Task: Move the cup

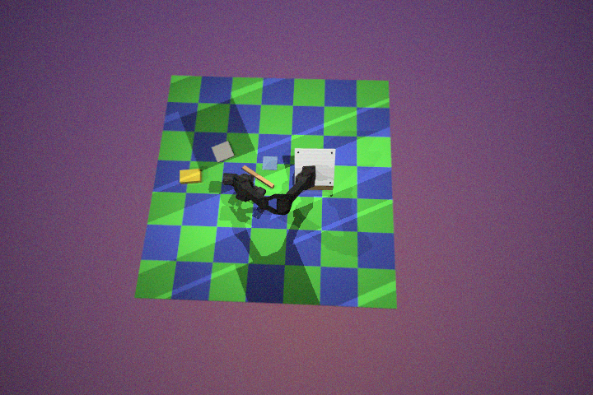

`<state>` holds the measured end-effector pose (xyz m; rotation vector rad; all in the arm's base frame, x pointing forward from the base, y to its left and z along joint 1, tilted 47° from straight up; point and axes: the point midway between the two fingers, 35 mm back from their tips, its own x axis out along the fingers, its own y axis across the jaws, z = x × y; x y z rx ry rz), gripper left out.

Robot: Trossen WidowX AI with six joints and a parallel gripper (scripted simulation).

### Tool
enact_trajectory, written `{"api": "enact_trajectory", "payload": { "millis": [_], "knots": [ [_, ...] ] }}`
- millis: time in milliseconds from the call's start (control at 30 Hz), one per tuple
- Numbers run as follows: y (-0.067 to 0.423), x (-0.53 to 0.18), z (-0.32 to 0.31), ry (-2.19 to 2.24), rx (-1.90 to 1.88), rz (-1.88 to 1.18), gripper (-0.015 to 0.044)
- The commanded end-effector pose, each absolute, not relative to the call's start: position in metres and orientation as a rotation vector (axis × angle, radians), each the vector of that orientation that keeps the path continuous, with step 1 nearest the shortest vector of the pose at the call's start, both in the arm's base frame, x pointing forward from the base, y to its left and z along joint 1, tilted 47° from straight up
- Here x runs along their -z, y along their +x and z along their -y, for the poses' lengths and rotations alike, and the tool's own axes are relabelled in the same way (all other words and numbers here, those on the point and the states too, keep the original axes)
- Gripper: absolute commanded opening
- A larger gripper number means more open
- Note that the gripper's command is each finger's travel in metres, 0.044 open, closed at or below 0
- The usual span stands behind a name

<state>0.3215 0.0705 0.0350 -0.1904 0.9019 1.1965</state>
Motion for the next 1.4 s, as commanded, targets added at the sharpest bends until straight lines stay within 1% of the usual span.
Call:
{"api": "enact_trajectory", "payload": {
  "millis": [0,733,1100,1367],
  "knots": [
    [0.322,-0.040,-0.065,-0.195,-1.198,-0.899,0.0147],
    [0.319,-0.060,-0.043,-0.190,-1.198,-0.899,0.0147],
    [0.320,-0.060,-0.043,-0.185,-1.195,-0.901,0.0435],
    [0.319,-0.081,-0.020,-0.190,-1.194,-0.903,0.0440]
  ]
}}
